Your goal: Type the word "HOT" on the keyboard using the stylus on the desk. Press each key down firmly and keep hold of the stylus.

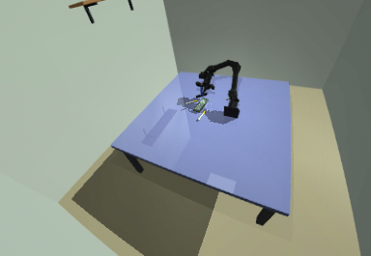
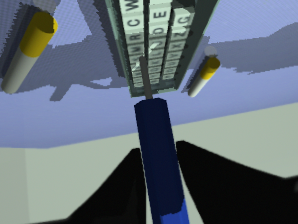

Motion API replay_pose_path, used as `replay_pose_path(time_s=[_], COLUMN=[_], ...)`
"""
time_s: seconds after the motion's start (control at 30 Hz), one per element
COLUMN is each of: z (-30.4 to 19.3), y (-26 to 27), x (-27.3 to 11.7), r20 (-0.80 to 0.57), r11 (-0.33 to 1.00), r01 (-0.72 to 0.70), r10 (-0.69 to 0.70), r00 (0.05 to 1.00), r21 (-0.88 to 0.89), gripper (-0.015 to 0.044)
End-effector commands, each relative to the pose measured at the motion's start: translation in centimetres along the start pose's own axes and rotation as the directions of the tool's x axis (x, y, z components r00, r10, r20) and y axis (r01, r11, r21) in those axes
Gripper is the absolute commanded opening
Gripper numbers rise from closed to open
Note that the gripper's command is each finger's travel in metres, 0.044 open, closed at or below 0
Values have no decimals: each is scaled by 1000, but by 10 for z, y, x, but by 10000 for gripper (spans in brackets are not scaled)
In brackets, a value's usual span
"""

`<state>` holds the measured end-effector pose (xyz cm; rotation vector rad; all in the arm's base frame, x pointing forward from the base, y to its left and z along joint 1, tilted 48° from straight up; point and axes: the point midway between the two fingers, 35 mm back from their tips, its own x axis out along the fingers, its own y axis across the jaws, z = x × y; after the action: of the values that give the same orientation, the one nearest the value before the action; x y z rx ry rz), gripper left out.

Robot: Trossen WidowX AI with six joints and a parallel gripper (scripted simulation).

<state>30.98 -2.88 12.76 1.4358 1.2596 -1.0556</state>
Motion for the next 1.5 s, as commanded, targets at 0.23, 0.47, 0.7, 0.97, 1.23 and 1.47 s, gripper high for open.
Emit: replay_pose_path(time_s=[0.23,0.47,0.7,0.97,1.23,1.47], z=[-31,-50,-58,-41,-38,-37], y=[-14,-27,-36,-35,-34,-34], x=[48,76,89,99,101,102], r20=[-2,-6,-9,-8,-7,-7], r11=[1000,1000,1000,1000,1000,1000], r01=[7,6,5,5,5,5], r10=[-7,-6,-5,-5,-5,-5], r00=[1000,1000,1000,1000,1000,1000], r21=[-1,0,0,0,0,0], gripper=[0,0,0,0,81,81])
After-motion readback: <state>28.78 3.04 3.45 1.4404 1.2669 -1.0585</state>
